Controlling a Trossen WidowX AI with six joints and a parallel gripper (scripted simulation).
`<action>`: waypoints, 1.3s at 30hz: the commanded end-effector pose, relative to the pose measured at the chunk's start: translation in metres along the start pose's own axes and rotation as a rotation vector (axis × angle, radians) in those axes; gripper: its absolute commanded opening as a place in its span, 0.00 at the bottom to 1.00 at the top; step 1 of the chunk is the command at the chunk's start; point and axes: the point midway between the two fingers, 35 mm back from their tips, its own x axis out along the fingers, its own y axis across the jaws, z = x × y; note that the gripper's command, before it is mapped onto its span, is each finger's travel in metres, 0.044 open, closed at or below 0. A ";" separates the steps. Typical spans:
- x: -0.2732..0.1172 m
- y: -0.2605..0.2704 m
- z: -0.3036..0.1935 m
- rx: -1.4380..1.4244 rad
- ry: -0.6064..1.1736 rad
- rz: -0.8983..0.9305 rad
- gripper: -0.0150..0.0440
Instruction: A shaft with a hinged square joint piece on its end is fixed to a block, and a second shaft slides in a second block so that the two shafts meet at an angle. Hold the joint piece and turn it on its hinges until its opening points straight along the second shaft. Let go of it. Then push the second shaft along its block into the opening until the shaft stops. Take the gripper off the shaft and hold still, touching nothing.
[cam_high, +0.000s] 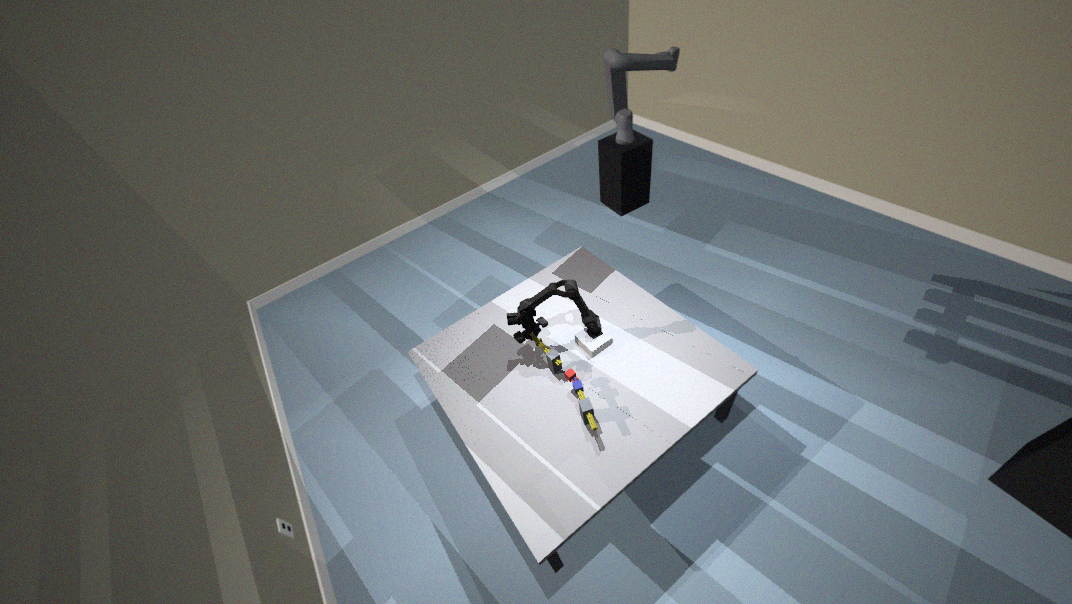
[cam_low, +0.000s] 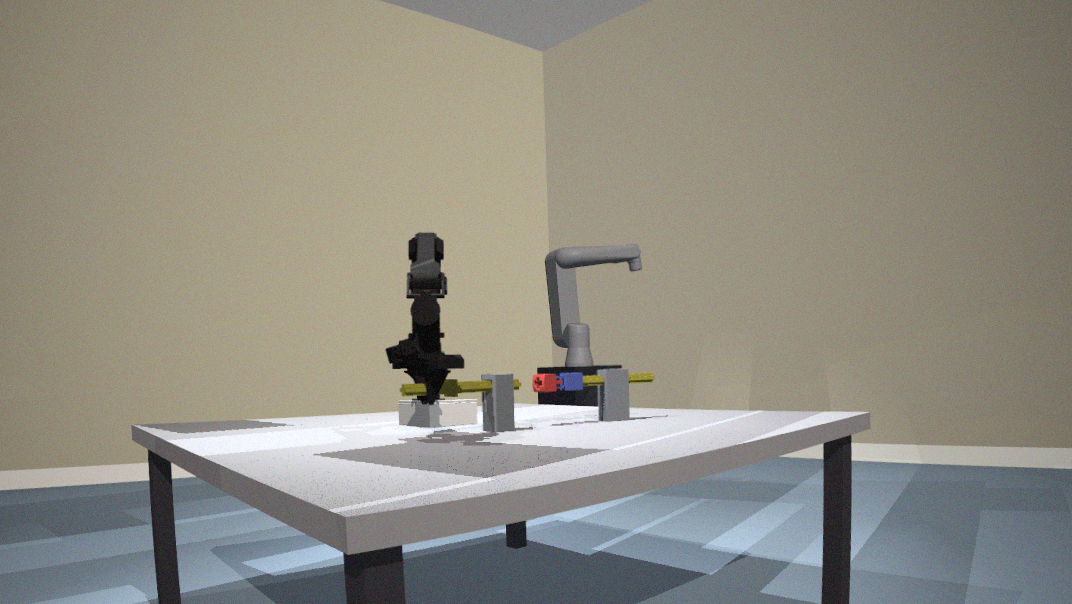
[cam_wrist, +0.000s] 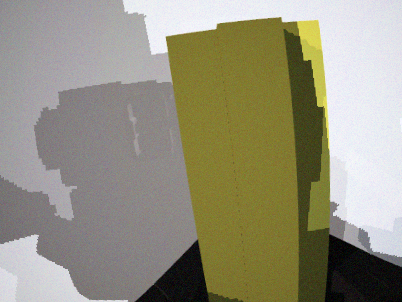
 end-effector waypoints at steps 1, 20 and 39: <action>0.002 0.000 -0.007 0.001 0.000 0.002 0.25; 0.003 0.000 -0.034 0.001 0.003 0.005 0.25; 0.003 0.000 -0.063 0.001 0.005 0.005 0.25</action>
